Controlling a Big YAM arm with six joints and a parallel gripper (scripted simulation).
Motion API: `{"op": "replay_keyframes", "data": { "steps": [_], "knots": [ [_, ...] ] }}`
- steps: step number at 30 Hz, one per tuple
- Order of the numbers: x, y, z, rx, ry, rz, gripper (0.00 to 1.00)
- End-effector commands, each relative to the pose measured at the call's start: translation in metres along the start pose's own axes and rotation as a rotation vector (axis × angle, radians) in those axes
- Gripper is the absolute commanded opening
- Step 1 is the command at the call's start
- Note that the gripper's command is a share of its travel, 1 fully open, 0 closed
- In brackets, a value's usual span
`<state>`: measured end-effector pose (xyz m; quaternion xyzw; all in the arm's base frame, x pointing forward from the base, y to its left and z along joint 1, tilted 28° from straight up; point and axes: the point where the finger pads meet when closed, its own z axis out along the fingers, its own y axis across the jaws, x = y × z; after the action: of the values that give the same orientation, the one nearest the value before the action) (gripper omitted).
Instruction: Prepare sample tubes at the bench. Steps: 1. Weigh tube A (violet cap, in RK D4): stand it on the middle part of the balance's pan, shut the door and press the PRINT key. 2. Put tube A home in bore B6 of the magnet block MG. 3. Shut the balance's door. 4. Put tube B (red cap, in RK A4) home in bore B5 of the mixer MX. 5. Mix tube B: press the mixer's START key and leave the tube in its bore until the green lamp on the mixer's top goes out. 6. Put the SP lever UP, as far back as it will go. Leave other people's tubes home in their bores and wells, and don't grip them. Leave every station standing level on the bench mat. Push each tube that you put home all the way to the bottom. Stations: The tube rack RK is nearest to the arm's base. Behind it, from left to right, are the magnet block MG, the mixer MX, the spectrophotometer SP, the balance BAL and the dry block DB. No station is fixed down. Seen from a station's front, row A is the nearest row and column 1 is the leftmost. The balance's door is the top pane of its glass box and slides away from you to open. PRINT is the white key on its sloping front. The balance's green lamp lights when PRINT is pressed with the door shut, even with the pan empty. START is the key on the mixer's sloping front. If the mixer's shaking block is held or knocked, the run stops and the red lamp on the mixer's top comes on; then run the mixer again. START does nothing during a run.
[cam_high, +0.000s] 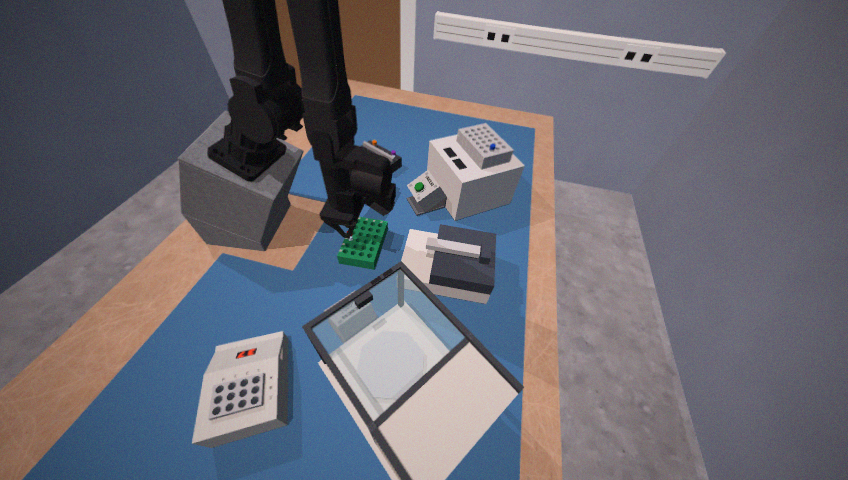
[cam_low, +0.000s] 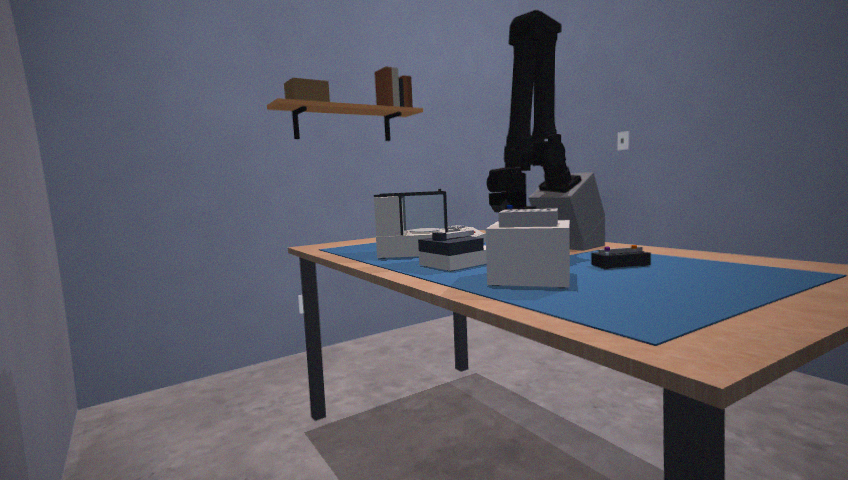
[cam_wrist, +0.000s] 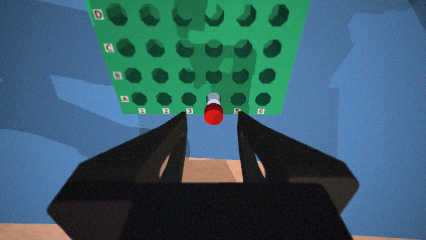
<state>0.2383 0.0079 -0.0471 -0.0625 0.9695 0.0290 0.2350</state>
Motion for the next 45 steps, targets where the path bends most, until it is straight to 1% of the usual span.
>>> {"op": "replay_keyframes", "data": {
  "steps": [1, 33, 35, 36, 45],
  "knots": [
    [-0.002, 0.002, 0.003, 0.000, -0.012, 0.005, 0.36],
    [-0.006, 0.002, 0.017, 0.000, -0.018, 0.005, 0.36],
    [-0.007, 0.001, 0.016, 0.002, -0.021, 0.006, 0.36],
    [-0.010, 0.001, 0.015, 0.003, -0.034, 0.005, 0.36],
    [-0.009, 0.001, 0.015, 0.003, -0.032, 0.005, 0.36]
  ]
}}
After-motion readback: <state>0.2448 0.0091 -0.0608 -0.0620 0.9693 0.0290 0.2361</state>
